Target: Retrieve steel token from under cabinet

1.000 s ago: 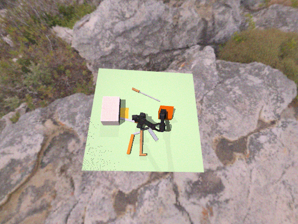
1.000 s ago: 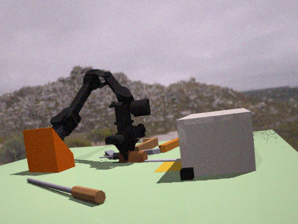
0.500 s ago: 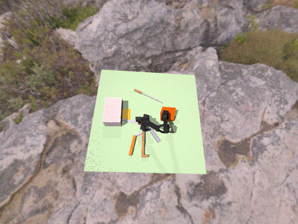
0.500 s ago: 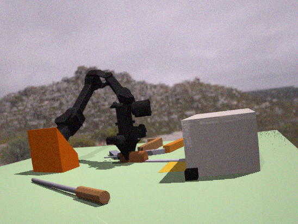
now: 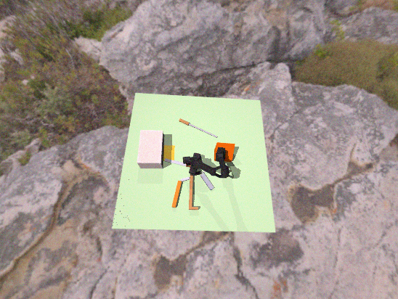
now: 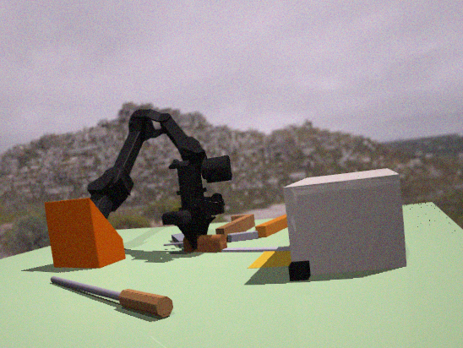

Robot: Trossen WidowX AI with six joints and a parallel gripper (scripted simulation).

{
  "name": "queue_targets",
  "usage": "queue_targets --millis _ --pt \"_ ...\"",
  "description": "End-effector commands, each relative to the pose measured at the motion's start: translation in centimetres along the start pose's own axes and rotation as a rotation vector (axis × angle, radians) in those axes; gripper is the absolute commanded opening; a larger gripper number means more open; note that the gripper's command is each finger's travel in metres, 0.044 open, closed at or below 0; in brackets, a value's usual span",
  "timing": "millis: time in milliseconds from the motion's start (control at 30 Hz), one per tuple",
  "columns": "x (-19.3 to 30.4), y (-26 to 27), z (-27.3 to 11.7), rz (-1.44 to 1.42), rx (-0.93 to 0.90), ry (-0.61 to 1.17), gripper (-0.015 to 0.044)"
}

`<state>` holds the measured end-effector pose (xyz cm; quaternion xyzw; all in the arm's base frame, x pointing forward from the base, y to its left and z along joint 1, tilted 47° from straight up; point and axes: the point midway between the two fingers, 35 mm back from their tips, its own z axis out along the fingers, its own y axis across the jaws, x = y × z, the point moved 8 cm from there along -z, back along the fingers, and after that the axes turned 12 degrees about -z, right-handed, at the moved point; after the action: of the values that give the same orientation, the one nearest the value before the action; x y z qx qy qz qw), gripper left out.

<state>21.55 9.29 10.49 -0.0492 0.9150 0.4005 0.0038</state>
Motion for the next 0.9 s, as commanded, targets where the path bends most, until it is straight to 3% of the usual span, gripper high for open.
queue_targets --millis 0,867 --pt "0.2 0.0 0.0 0.003 0.000 0.002 0.0000" --pt "-0.7 0.3 -0.3 0.003 0.000 0.004 0.0000"
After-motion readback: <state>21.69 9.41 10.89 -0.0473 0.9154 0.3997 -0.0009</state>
